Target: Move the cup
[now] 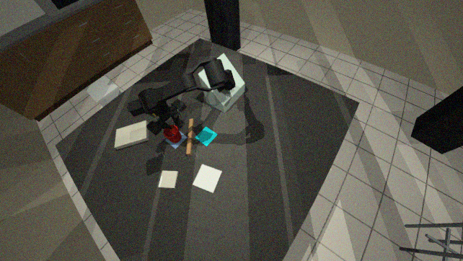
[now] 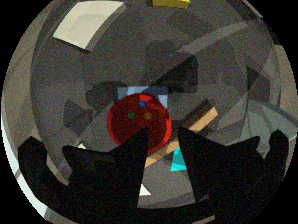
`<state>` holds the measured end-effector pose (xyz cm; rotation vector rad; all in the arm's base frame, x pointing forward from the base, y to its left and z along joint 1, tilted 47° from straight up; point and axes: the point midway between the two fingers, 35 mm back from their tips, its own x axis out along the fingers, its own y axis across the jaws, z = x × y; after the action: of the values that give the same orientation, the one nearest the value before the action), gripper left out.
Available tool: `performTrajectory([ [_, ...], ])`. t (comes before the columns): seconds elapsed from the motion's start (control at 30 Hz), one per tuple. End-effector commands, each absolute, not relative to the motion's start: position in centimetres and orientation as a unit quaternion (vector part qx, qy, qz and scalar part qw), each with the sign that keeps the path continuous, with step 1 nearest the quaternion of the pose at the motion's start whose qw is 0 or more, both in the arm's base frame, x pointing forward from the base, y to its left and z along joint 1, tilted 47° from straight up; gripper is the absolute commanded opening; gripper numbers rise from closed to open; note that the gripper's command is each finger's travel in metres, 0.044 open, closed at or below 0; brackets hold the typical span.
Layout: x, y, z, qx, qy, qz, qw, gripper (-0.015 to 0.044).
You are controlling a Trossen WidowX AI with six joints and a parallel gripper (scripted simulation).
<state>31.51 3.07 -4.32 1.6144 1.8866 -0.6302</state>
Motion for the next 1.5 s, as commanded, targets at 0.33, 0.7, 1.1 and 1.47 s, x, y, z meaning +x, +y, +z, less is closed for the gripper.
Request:
performTrajectory([
  [0.33, 30.9, 4.8, -5.9, 0.605, 0.707, -0.239, 0.279, 0.0148],
  [0.7, 30.5, 6.1, -7.1, 0.605, 0.707, -0.238, 0.278, 0.0148],
  [1.1, 30.6, 6.4, -7.3, 0.604, 0.707, -0.235, 0.283, 0.0043],
  [1.47, 30.7, 6.2, -7.2, 0.604, 0.707, -0.235, 0.283, 0.0],
])
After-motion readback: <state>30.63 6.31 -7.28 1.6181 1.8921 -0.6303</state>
